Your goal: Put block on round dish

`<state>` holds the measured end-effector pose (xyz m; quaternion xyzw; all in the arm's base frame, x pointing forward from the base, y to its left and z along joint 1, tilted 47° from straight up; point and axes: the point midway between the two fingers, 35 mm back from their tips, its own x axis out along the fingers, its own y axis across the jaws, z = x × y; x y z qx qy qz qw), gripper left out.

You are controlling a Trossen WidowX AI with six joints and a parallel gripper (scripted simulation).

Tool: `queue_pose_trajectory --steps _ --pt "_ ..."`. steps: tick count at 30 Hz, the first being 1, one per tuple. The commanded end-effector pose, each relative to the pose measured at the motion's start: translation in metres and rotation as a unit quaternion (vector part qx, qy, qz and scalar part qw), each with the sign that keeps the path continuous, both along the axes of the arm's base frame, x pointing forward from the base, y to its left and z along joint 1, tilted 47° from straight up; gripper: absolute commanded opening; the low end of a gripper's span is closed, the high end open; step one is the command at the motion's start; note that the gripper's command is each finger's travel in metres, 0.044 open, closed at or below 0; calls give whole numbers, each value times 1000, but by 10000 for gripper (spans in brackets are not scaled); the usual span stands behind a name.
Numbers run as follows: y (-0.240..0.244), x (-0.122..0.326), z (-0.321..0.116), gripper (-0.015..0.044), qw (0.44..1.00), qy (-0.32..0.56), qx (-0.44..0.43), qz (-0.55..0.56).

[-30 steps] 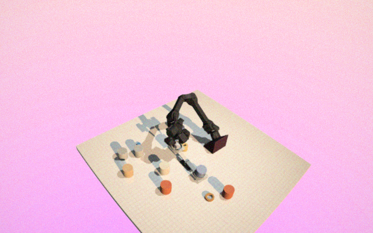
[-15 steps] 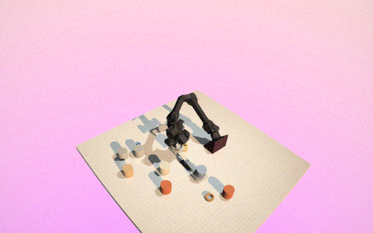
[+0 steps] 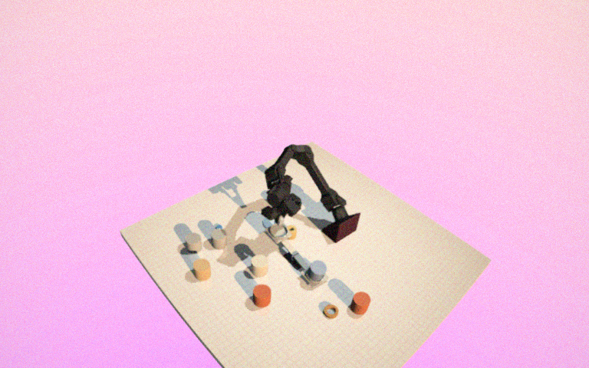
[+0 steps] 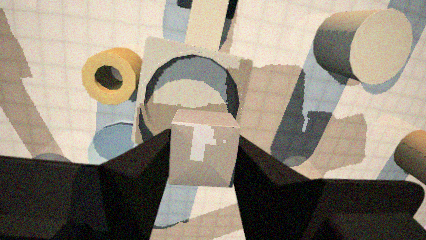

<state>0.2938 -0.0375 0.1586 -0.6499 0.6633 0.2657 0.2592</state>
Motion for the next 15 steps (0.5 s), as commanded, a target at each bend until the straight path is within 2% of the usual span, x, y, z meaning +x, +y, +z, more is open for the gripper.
queue_pose_trajectory --steps 1,7,15 --pt "15 0 15 0 1000 -2 4 13" --pt "18 -2 22 0 1000 -2 6 19" --pt "-23 -15 27 0 1000 -3 9 3"
